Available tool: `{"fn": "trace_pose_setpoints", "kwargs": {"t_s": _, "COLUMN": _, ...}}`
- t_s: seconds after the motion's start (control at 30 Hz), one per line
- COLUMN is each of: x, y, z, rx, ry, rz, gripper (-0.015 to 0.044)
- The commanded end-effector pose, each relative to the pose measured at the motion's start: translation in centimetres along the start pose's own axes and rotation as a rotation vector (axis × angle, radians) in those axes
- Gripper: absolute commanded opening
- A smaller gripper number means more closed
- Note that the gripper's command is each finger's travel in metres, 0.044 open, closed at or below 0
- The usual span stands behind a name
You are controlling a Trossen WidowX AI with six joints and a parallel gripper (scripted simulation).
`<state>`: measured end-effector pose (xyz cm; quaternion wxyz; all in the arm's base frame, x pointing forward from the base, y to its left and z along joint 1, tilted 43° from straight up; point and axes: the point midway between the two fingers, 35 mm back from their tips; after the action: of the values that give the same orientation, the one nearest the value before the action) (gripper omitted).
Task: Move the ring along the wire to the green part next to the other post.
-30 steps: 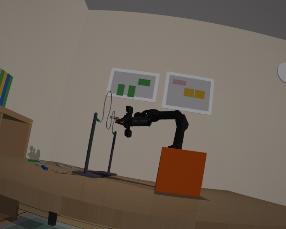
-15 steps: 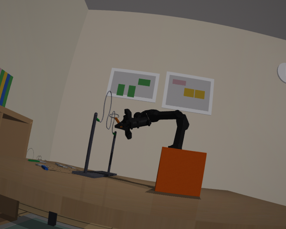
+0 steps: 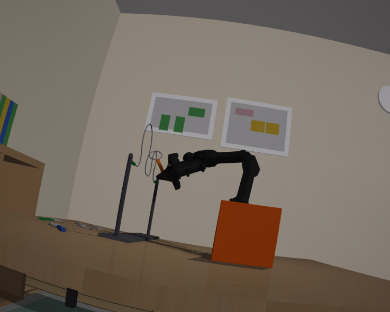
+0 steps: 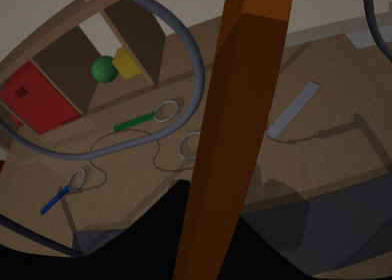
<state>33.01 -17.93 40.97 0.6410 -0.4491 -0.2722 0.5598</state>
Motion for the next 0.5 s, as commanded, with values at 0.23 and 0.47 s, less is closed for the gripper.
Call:
{"fn": "trace_pose_setpoints", "kwargs": {"t_s": 0.23, "x": -1.7, "y": -0.5, "z": 0.2, "rx": -0.039, "ry": 0.132, "rz": 0.215, "gripper": -0.0150}}
{"fn": "trace_pose_setpoints", "kwargs": {"t_s": 0.47, "x": -2.8, "y": -0.9, "z": 0.3, "rx": -0.059, "ry": 0.211, "rz": 0.347, "gripper": -0.0150}}
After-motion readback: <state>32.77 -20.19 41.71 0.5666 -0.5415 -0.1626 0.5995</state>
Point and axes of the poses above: the point midway between the two fingers, 35 mm back from their tips, its own z axis back along the fingers, its own x axis across the jaws, y = z × x, and after that the axes turned 3 degrees about -z, right-handed
